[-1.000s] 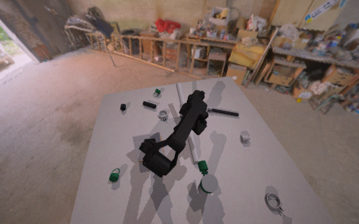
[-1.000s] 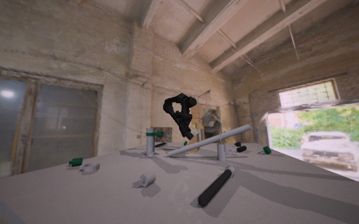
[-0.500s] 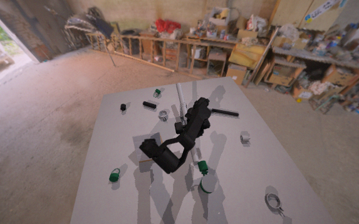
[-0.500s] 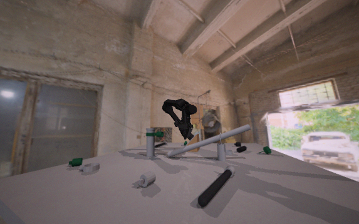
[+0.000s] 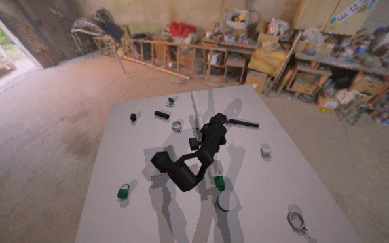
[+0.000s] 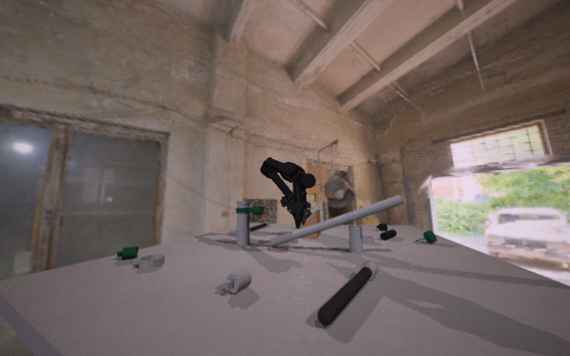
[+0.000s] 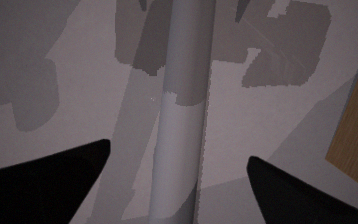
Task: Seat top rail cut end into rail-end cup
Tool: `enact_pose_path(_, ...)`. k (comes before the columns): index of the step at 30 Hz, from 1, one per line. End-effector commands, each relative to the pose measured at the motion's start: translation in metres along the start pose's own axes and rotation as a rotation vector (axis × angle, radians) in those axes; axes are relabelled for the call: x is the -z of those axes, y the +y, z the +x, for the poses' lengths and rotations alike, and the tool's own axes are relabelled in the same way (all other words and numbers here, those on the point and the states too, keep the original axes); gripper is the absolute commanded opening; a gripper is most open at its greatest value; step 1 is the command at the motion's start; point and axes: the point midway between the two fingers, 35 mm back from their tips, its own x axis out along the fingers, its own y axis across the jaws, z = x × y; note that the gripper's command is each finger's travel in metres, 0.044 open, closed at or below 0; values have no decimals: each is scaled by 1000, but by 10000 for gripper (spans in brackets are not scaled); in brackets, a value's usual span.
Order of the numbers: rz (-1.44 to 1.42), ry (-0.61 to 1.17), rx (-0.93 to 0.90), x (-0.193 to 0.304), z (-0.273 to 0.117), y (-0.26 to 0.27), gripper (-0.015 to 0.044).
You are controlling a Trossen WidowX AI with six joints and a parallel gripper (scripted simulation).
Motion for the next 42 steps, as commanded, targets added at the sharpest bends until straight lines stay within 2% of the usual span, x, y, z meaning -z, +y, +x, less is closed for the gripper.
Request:
enact_pose_path(1, -7, -5, 0, 0, 6, 0, 440)
enact_pose_path(34, -6, -8, 0, -1, 57, -1, 440)
enact_pose_path(42, -6, -8, 0, -1, 57, -1, 230)
